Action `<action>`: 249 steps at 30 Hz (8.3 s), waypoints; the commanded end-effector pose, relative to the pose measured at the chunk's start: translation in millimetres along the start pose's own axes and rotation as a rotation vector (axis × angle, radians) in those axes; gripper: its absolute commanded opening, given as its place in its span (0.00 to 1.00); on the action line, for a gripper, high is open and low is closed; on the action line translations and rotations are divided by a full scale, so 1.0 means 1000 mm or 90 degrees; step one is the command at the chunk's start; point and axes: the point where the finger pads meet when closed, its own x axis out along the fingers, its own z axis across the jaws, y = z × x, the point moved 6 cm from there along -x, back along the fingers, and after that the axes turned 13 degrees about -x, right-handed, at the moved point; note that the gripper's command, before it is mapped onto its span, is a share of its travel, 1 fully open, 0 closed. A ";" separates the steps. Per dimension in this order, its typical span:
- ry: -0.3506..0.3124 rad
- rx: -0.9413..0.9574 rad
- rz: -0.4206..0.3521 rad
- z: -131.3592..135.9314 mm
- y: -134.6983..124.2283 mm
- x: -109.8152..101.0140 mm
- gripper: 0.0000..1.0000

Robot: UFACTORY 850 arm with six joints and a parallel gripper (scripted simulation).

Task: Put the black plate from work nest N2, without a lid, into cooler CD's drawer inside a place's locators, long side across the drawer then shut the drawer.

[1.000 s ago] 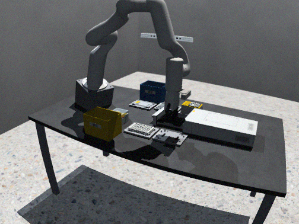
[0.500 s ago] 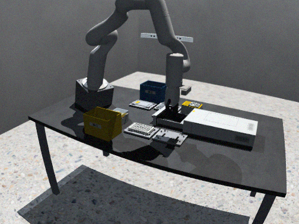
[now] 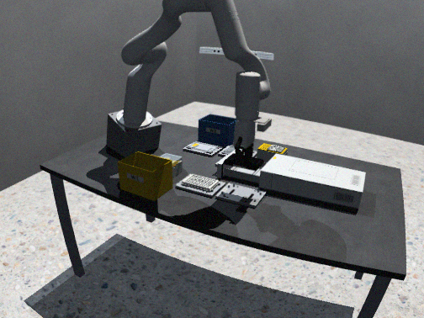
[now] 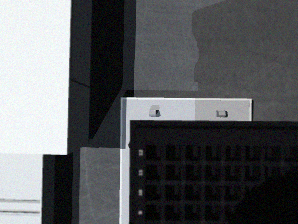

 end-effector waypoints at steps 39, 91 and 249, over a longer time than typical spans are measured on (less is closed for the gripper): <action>-0.001 -0.721 0.001 -0.090 -0.010 -0.001 0.00; -0.001 -0.990 0.001 -0.206 -0.025 -0.001 0.00; -0.001 -0.990 0.001 -0.204 -0.025 0.119 0.00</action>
